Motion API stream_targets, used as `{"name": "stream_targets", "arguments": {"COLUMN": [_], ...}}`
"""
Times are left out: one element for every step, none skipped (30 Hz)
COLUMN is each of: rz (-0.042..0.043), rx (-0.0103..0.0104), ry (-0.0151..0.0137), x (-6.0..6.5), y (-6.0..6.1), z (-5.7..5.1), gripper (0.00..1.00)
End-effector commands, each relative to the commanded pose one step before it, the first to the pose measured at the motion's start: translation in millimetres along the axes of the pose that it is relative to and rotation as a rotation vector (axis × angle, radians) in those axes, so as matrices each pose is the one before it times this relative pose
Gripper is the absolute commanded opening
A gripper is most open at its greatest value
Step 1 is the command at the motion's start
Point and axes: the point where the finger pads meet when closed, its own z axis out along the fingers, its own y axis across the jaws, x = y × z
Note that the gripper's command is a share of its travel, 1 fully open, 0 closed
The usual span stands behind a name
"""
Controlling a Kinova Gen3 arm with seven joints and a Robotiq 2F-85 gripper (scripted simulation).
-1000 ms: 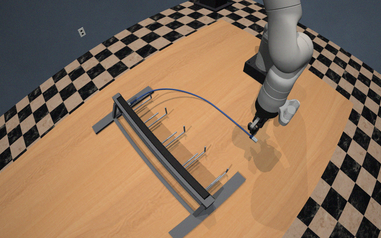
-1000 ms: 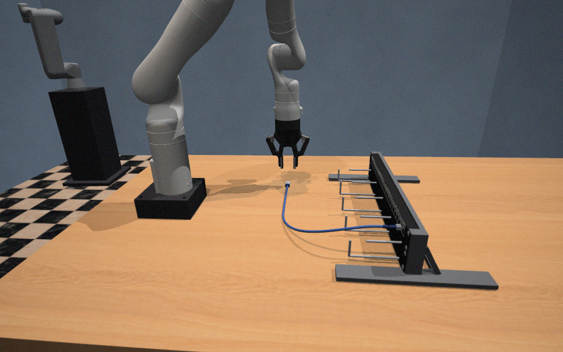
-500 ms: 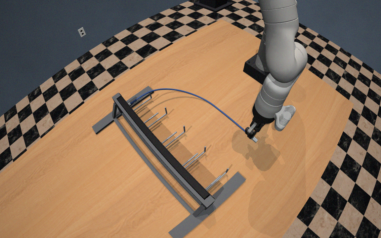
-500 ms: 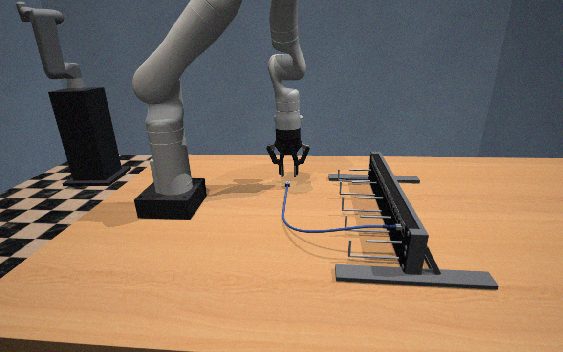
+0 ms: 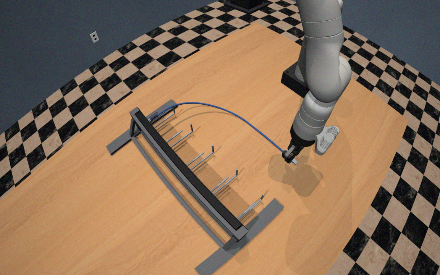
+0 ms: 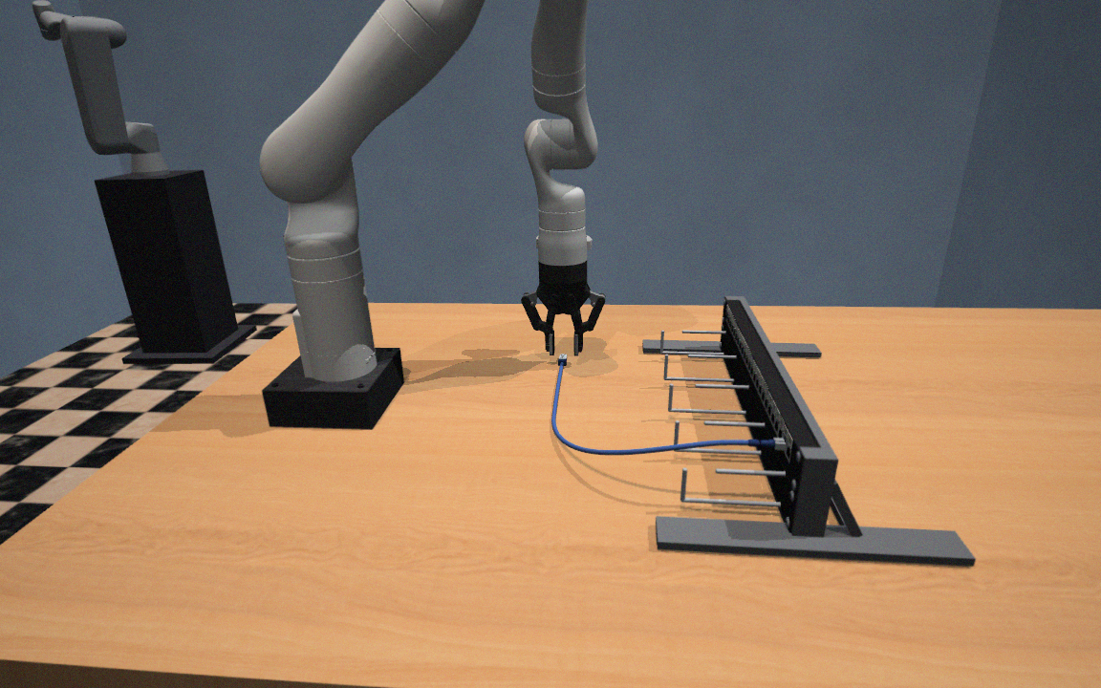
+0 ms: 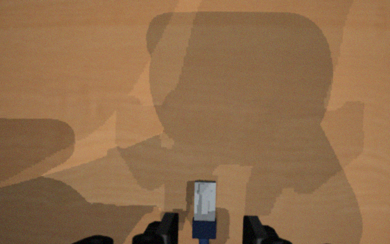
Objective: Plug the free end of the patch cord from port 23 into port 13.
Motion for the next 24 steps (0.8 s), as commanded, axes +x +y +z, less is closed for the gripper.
{"name": "stream_targets", "arguments": {"rz": [-0.00408, 0.0, 0.0, 0.0, 0.0, 0.0, 0.0, 0.0, 0.0, 0.0, 0.0, -0.00037, -0.00036, -0.00034, -0.00033, -0.00032, -0.00031, 0.0, 0.0, -0.00028, -0.00028, -0.00027, -0.00027, -0.00027], "rx": [0.00265, 0.0, 0.00001, 0.00001, 0.0, 0.0, 0.0, 0.0, 0.0, 0.0, 0.0, 0.00033, 0.00032, 0.00031, 0.00029, 0.00027, 0.00025, 0.0, 0.0, 0.0002, 0.00019, 0.00018, 0.00016, 0.00015], "ry": [0.00094, 0.0, -0.00002, -0.00001, -0.00001, -0.00001, 0.0, 0.0, 0.0, 0.0, 0.0, 0.00015, 0.00014, 0.00014, 0.00013, 0.00012, 0.00011, 0.0, 0.0, 0.00009, 0.00008, 0.00008, 0.00007, 0.00007], "x": [1.38, 0.0, 0.0, 0.0, 0.0, 0.0, 0.0, 0.0, 0.0, 0.0, 0.0, 0.04, 0.03, 0.03, 0.02, 0.02, 0.01, 0.0, 0.0, 0.01, 0.01, 0.0, 0.0, 0.0], "y": [-2.71, 0.0, 0.0, 0.0, 0.0, 0.0, 0.0, 0.0, 0.0, 0.0, 0.0, -0.15, -0.14, -0.14, -0.13, -0.12, -0.11, 0.0, 0.0, -0.08, -0.08, -0.07, -0.07, -0.06], "z": [2.96, 0.0, 0.36, 0.28, 0.21, 0.15, 0.09, 0.05, 0.02, 0.0, 0.0, 0.1, 0.09, 0.09, 0.08, 0.07, 0.07, 0.0, 0.0, 0.05, 0.05, 0.05, 0.04, 0.04], "gripper": [0.37, 0.37, 0.37, 0.37, 0.37, 0.37, 0.37, 0.37, 0.37, 0.37, 0.37, 0.37, 0.37, 0.37, 0.37, 0.37, 0.37, 0.37, 0.37, 0.37, 0.37, 0.37, 0.37, 0.37]}}
